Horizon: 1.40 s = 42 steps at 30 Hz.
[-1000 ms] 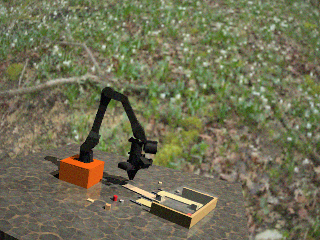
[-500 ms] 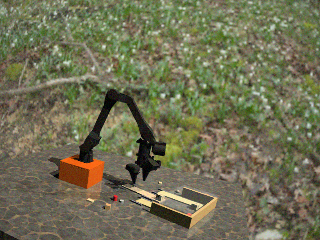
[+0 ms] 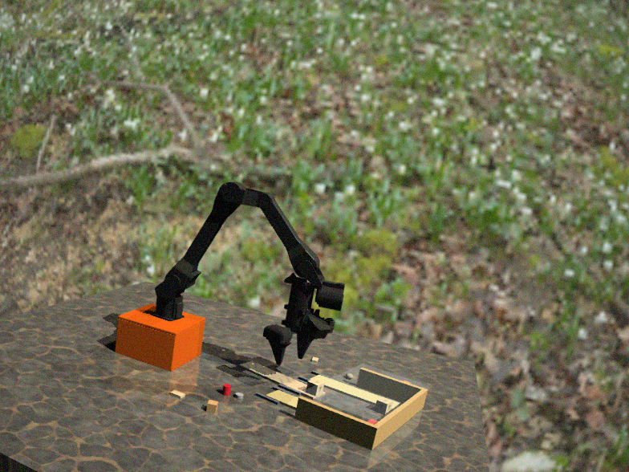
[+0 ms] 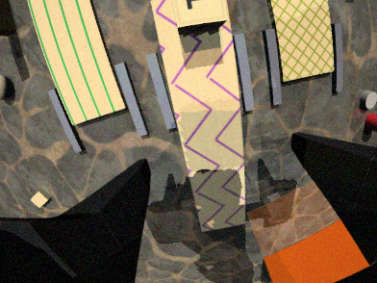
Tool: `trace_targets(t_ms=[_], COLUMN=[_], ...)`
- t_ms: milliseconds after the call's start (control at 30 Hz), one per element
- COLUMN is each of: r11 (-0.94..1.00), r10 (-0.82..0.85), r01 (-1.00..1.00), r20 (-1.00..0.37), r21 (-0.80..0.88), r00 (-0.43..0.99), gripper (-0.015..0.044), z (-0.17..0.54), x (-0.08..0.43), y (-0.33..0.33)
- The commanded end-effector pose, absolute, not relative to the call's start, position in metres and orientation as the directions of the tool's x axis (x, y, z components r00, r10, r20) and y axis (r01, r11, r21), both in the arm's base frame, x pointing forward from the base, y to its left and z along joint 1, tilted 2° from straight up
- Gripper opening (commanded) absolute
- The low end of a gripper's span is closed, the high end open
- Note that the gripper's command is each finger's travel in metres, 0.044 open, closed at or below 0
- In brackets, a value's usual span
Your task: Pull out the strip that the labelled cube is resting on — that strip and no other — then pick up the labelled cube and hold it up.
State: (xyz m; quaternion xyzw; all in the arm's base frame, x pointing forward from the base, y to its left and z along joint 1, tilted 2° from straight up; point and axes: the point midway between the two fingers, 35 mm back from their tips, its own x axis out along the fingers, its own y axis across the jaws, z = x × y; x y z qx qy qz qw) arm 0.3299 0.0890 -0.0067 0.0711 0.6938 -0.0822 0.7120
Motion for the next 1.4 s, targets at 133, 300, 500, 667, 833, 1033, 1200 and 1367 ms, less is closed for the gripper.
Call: trace_targets(t_ms=[133, 300, 500, 667, 833, 1033, 1200, 1367], r11=[0.977, 0.977, 0.977, 0.977, 0.977, 0.977, 0.977, 0.977], r10=[-0.021, -0.021, -0.022, -0.022, -0.022, -0.022, -0.022, -0.022], r01=[0.211, 0.211, 0.211, 0.211, 0.211, 0.211, 0.211, 0.211], r20=[-1.0, -1.0, -0.999, -0.999, -0.999, -0.999, -0.999, -0.999], r21=[-0.016, -0.016, -0.016, -0.016, -0.016, -0.016, -0.016, -0.016], r00=[0.021, 0.023, 0.024, 0.026, 0.026, 0.026, 0.026, 0.026], gripper=[0.044, 0.044, 0.044, 0.044, 0.0361, 0.025, 0.025, 0.025], z=[-0.003, 0.0, 0.003, 0.005, 0.003, -0.007, -0.015, -0.024], x=[0.359, 0.375, 0.396, 0.413, 0.417, 0.418, 0.418, 0.419], y=[0.082, 0.078, 0.073, 0.069, 0.067, 0.067, 0.067, 0.067])
